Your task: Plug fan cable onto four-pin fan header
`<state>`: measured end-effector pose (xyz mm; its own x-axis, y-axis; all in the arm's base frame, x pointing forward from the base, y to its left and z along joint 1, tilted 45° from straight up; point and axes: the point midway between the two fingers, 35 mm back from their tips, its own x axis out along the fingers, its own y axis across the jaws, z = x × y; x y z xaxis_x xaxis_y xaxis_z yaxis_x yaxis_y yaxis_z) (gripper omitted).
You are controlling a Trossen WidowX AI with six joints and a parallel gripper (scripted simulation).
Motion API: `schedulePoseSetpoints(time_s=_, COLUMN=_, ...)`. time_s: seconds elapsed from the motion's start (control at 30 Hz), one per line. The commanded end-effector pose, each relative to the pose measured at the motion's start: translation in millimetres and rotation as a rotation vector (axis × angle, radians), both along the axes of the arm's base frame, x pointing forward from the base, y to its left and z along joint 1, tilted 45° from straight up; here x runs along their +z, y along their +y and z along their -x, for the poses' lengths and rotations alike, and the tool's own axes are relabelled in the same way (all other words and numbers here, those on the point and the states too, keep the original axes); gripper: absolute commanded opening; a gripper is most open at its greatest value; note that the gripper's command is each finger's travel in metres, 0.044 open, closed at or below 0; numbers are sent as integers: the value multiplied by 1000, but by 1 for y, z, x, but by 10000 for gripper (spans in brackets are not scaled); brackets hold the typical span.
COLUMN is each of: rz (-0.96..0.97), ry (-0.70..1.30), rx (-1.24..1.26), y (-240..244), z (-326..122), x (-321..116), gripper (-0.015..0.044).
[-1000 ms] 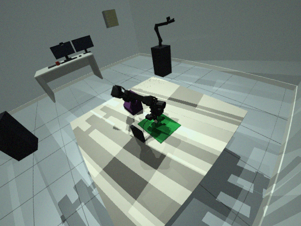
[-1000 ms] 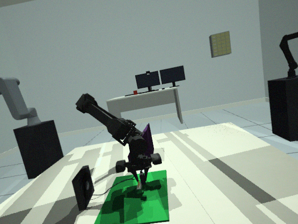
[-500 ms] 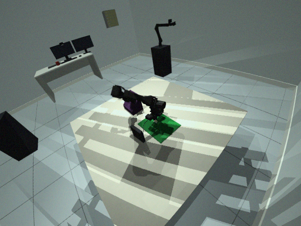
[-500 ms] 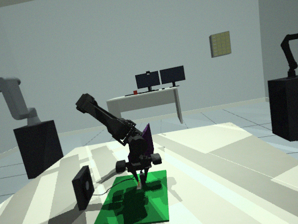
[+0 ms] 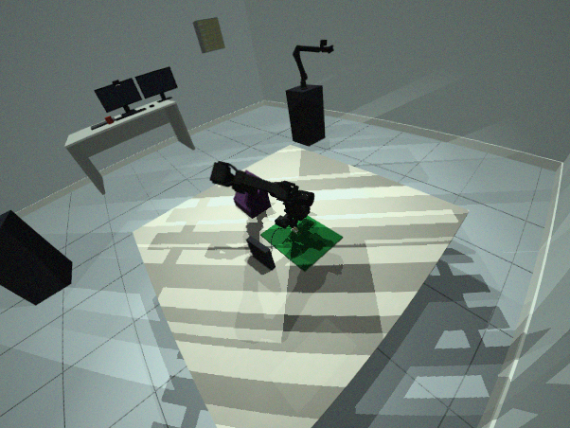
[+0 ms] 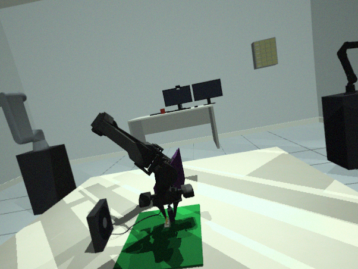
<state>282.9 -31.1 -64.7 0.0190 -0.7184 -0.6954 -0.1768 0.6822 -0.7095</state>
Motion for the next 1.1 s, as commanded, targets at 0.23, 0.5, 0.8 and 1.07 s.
schedulePoseSetpoints(time_s=0.23, rz=-27, ry=122, rx=128, y=35, z=12, x=31, gripper=315)
schedulePoseSetpoints(time_s=0.5, rz=-28, ry=122, rx=129, y=31, z=12, x=27, gripper=440)
schedulePoseSetpoints(time_s=0.8, rz=-28, ry=122, rx=129, y=21, z=11, x=16, gripper=440)
schedulePoseSetpoints(time_s=1.07, rz=-27, ry=122, rx=129, y=11, z=10, x=7, gripper=440)
